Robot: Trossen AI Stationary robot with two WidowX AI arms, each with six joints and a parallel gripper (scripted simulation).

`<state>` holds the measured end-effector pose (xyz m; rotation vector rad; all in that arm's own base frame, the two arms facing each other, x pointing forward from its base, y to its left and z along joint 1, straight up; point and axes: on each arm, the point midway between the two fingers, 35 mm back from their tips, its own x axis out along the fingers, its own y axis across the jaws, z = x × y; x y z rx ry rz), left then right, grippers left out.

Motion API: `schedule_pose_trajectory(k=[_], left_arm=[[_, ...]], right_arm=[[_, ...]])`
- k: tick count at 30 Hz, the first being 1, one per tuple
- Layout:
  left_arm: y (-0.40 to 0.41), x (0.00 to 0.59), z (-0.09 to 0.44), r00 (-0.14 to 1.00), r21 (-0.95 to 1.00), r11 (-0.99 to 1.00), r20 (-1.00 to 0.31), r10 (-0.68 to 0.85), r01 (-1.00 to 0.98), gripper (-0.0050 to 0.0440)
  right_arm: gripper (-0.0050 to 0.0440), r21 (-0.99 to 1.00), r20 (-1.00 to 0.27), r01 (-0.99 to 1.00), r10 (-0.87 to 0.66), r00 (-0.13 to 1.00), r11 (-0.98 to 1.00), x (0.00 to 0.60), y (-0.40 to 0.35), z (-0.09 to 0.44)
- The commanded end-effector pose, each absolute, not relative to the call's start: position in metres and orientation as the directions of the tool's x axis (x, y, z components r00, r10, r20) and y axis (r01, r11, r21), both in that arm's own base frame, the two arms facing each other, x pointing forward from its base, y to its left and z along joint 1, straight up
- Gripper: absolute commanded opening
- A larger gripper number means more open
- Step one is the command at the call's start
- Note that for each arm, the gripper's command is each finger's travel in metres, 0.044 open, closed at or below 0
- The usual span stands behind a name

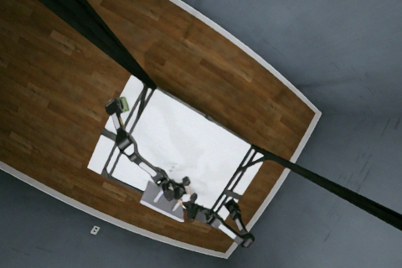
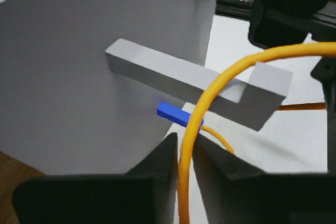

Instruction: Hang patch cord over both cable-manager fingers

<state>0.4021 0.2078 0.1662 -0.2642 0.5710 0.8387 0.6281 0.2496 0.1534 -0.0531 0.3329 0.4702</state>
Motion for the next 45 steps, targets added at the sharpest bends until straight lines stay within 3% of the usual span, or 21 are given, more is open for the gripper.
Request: schedule_pose_trajectory(k=[1,45], left_arm=[[0.209,0.403,0.179,0.548,-0.016,0.648,-0.550,0.630,-0.761,0.0040],[0.209,0.403,0.179,0.548,-0.016,0.648,-0.550,0.630,-0.761,0.0040]], right_arm=[[0.0025,0.016,-0.263,-0.447,0.435,0.861,0.895,0.625,0.253,0.205],[0.0025,0.001,-0.366,-0.347,0.323,0.873,0.938,0.617,0.246,0.225]])
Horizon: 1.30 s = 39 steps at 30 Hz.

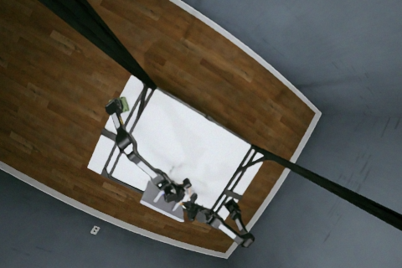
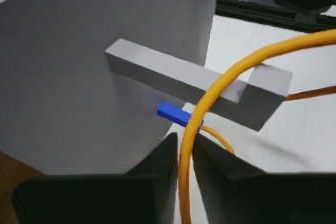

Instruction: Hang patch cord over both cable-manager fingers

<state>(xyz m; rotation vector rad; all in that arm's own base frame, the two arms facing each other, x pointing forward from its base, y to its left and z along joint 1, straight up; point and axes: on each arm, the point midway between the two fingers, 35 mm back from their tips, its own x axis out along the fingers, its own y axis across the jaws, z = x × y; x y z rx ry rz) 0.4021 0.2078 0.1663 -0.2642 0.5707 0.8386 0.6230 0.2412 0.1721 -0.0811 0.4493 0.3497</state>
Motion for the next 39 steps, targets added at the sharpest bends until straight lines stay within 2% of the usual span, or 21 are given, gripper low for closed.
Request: schedule_pose_trajectory(k=[1,39], left_arm=[[0.209,0.403,0.179,0.548,-0.016,0.648,-0.550,0.630,-0.761,0.0040],[0.209,0.403,0.179,0.548,-0.016,0.648,-0.550,0.630,-0.761,0.0040]], right_arm=[[0.0025,0.000,-0.368,-0.345,0.320,0.873,0.939,0.617,0.246,0.226],[0.0025,0.016,-0.419,-0.242,0.226,0.880,0.970,0.613,0.235,0.236]])
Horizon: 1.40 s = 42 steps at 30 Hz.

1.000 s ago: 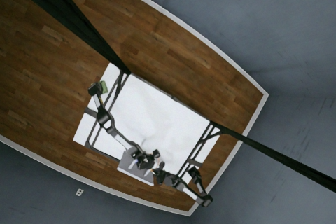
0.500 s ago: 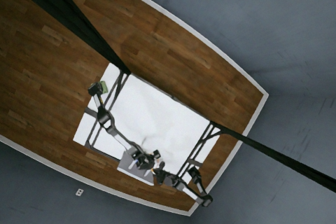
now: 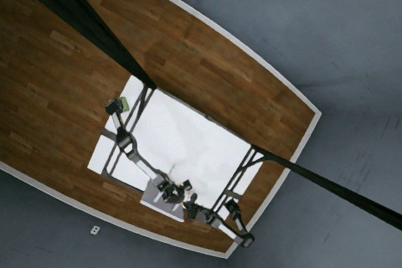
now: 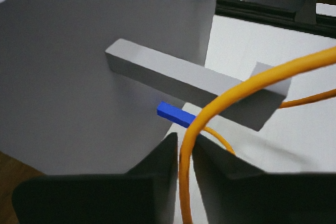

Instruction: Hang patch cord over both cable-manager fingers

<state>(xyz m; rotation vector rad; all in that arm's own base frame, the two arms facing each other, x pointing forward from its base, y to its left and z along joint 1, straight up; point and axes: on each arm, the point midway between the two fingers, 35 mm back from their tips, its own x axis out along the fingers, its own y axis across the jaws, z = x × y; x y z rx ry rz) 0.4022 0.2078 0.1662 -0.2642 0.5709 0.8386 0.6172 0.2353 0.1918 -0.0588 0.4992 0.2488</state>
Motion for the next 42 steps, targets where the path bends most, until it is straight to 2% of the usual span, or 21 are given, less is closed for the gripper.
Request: schedule_pose_trajectory(k=[1,42], left_arm=[[0.2086,0.4033,0.1793,0.548,-0.016,0.648,-0.550,0.630,-0.761,0.0040],[0.2086,0.4033,0.1793,0.548,-0.016,0.648,-0.550,0.630,-0.761,0.0040]], right_arm=[[0.0025,0.017,-0.420,-0.240,0.224,0.880,0.971,0.6126,0.2352,0.2361],[0.0025,0.019,-0.452,-0.181,0.170,0.876,0.983,0.6102,0.2296,0.2354]])
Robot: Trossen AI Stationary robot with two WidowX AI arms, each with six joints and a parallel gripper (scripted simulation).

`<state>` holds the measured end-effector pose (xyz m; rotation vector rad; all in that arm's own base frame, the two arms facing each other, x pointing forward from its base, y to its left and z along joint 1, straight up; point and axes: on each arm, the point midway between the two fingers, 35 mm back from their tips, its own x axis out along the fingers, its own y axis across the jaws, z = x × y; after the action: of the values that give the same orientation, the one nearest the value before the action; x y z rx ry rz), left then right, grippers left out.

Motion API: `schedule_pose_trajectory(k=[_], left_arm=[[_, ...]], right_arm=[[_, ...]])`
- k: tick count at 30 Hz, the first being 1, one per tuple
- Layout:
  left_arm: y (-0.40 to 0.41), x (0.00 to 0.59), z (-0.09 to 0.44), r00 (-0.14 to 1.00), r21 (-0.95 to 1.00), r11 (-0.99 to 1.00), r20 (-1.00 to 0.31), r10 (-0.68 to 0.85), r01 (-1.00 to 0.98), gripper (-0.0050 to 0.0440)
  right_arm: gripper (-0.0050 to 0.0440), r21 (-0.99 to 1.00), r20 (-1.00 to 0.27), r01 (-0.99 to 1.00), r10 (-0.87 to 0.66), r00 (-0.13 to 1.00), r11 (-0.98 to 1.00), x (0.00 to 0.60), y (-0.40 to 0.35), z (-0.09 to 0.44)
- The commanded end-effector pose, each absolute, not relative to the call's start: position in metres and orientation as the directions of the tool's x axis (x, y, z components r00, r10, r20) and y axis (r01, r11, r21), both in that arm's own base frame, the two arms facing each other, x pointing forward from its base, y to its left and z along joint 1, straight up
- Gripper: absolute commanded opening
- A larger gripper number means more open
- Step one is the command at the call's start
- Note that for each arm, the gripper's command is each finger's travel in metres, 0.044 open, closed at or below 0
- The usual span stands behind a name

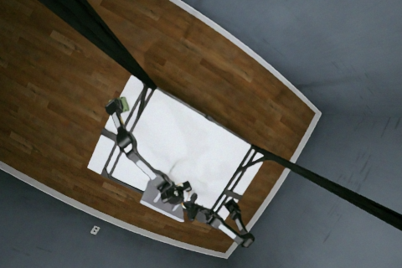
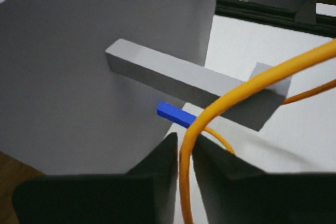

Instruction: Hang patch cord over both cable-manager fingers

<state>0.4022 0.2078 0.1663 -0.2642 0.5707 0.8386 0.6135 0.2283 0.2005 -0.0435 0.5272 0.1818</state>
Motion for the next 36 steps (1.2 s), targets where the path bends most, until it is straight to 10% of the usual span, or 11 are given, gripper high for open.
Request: schedule_pose_trajectory(k=[1,36], left_arm=[[0.2086,0.4033,0.1793,0.548,-0.016,0.648,-0.550,0.630,-0.761,0.0040],[0.2086,0.4033,0.1793,0.548,-0.016,0.648,-0.550,0.630,-0.761,0.0040]], right_arm=[[0.0025,0.019,-0.452,-0.181,0.170,0.876,0.983,0.6102,0.2295,0.2355],[0.0025,0.017,-0.464,-0.169,0.157,0.872,0.986,0.6090,0.2281,0.2332]])
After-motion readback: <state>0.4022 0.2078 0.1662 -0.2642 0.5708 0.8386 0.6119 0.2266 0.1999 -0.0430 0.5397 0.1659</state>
